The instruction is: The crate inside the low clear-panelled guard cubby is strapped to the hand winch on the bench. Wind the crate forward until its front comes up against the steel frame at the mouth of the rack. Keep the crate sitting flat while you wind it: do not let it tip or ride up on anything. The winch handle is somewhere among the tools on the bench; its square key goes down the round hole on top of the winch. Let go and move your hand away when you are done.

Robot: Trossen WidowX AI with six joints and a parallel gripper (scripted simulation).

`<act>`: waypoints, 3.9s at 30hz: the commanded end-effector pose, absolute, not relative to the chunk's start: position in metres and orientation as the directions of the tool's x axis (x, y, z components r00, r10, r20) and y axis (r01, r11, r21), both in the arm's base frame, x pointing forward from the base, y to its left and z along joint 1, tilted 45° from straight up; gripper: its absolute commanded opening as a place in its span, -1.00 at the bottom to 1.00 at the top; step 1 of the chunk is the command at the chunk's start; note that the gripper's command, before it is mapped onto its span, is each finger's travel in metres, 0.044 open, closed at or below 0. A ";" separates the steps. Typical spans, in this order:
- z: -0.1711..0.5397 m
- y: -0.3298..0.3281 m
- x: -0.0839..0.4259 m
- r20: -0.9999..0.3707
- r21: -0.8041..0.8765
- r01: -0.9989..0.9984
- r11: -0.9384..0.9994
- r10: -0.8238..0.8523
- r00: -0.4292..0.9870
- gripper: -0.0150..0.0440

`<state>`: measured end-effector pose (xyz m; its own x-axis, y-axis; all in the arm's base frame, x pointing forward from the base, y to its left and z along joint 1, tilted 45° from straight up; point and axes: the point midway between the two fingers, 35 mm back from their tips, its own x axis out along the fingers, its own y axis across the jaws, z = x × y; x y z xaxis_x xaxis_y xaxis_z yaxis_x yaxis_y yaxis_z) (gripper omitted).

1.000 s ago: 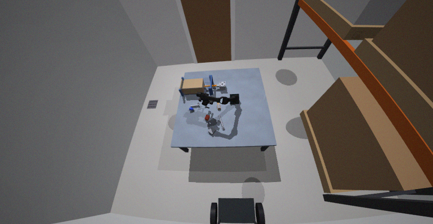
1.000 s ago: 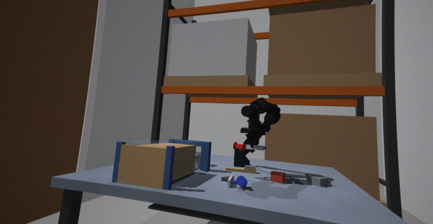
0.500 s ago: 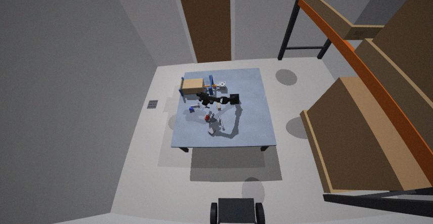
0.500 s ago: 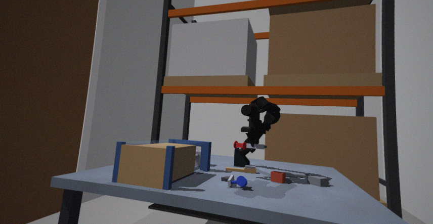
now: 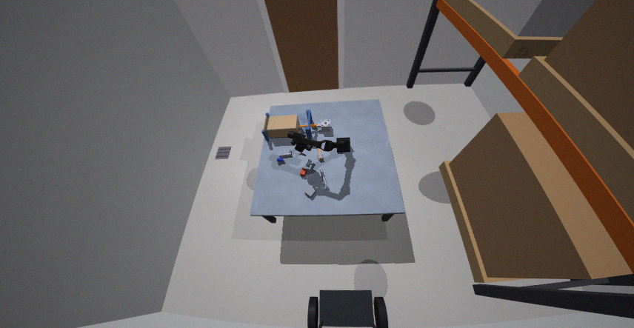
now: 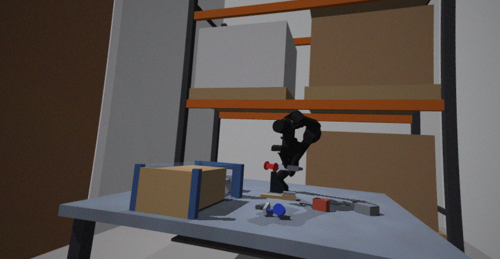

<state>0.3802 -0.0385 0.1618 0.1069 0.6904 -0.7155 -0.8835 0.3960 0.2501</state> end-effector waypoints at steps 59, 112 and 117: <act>-0.084 -0.273 0.159 -0.779 0.555 0.488 0.674 0.627 0.018 -0.49; -0.085 -0.272 0.160 -0.927 -0.258 0.327 0.909 -0.137 -0.350 -0.49; -0.085 -0.272 0.161 -0.901 -0.338 0.295 0.894 -0.217 -0.376 -0.49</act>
